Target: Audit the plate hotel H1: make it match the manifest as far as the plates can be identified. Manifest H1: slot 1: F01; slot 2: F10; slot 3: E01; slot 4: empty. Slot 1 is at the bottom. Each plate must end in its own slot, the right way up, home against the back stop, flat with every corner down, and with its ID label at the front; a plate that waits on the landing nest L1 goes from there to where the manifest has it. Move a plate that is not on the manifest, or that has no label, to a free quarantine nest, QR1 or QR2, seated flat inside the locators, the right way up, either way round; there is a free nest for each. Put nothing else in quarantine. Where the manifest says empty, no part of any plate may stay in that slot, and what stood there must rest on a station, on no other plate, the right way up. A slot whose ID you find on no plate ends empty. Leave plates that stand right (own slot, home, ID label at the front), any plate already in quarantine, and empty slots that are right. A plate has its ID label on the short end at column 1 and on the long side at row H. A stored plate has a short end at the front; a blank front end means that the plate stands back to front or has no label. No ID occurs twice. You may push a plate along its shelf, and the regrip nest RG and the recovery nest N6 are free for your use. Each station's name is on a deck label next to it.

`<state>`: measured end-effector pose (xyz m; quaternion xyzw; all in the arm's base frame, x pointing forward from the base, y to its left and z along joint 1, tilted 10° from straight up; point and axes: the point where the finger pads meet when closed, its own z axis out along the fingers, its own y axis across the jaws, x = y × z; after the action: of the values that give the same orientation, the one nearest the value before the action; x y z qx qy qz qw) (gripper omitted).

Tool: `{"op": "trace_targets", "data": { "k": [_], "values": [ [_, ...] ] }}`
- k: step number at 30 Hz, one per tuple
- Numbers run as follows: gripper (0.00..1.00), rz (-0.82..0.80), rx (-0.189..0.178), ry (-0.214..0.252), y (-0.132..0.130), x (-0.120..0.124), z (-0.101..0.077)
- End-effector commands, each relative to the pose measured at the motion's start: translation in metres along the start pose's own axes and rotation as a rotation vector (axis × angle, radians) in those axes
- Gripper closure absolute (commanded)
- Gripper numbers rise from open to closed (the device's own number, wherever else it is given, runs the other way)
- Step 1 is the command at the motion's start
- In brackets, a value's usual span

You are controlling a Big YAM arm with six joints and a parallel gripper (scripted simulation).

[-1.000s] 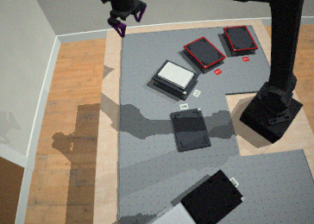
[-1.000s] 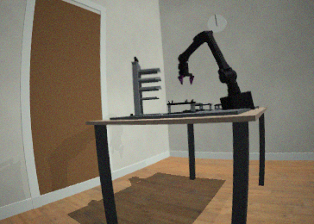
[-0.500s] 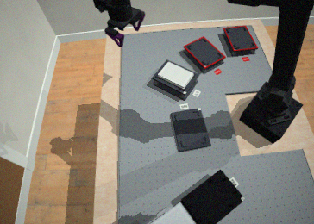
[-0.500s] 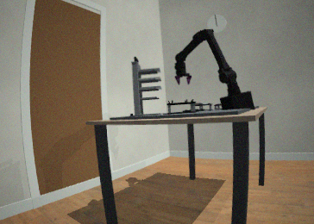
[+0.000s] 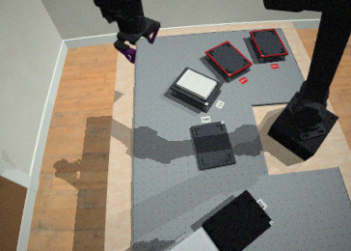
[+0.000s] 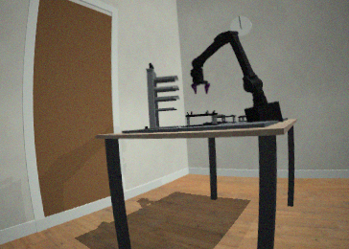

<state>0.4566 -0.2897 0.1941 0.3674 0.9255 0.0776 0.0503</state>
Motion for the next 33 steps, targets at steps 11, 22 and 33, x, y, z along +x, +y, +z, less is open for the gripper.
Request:
{"op": "trace_targets", "data": {
  "k": [11, 22, 33],
  "values": [
    [0.0, 0.0, -0.009, -0.049, 0.043, 0.017, -0.017],
    [0.0, 0.002, -0.009, -0.038, 0.068, 0.031, -0.011],
    [0.0, -0.127, -0.077, -0.136, 0.095, 0.058, -0.016]
  ]
}}
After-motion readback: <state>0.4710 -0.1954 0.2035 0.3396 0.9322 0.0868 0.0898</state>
